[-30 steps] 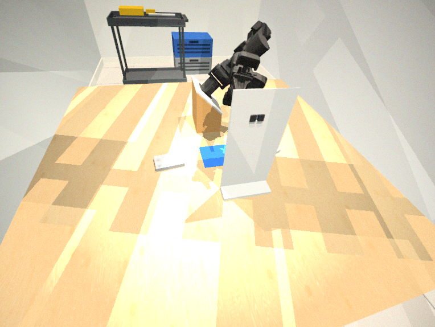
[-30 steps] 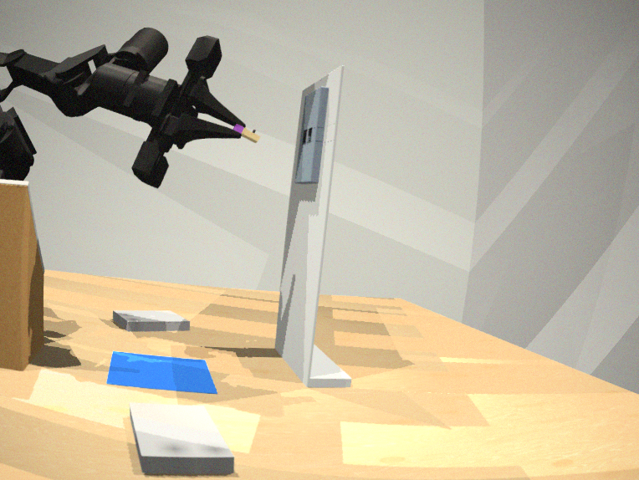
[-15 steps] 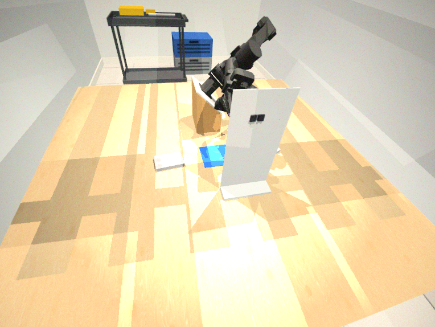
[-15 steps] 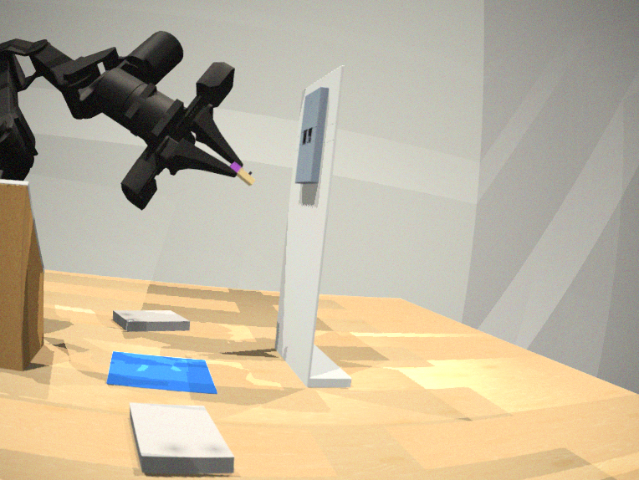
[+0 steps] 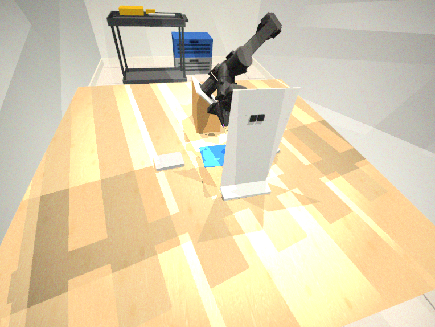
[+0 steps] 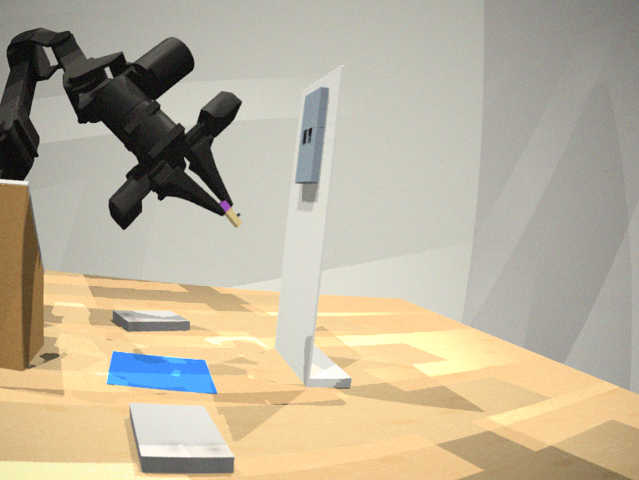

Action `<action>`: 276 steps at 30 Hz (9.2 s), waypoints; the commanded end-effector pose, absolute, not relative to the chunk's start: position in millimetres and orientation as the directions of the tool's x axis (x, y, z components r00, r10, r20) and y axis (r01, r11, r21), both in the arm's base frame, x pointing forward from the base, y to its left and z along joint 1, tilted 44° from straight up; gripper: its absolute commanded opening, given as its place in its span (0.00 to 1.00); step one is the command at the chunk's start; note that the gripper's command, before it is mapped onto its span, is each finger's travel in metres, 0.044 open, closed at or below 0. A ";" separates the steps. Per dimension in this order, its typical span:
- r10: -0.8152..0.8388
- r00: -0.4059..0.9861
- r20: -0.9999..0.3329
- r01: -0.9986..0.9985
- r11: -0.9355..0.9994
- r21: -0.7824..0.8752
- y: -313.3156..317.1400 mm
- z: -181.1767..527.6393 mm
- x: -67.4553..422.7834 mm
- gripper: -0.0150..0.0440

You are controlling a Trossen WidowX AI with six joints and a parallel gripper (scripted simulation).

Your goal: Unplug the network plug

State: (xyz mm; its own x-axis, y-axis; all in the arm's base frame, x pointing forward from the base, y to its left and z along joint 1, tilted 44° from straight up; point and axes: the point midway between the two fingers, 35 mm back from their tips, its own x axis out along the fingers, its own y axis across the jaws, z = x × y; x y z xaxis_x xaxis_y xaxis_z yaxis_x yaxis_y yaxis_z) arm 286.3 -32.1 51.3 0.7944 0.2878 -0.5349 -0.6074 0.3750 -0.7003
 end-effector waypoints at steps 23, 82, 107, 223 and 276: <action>0.535 0.651 -0.539 -0.721 0.212 -0.660 -3.7 1.7 267.3 0.25; 0.741 0.527 -0.416 -0.725 0.137 -0.675 38.8 -49.5 238.9 0.25; 0.741 0.527 -0.417 -0.726 0.137 -0.674 49.7 -61.5 239.3 0.25; 0.742 0.529 -0.412 -0.723 0.140 -0.676 48.7 -64.8 224.3 0.52; 0.734 0.523 -0.434 -0.732 0.125 -0.670 22.1 -56.0 226.9 0.52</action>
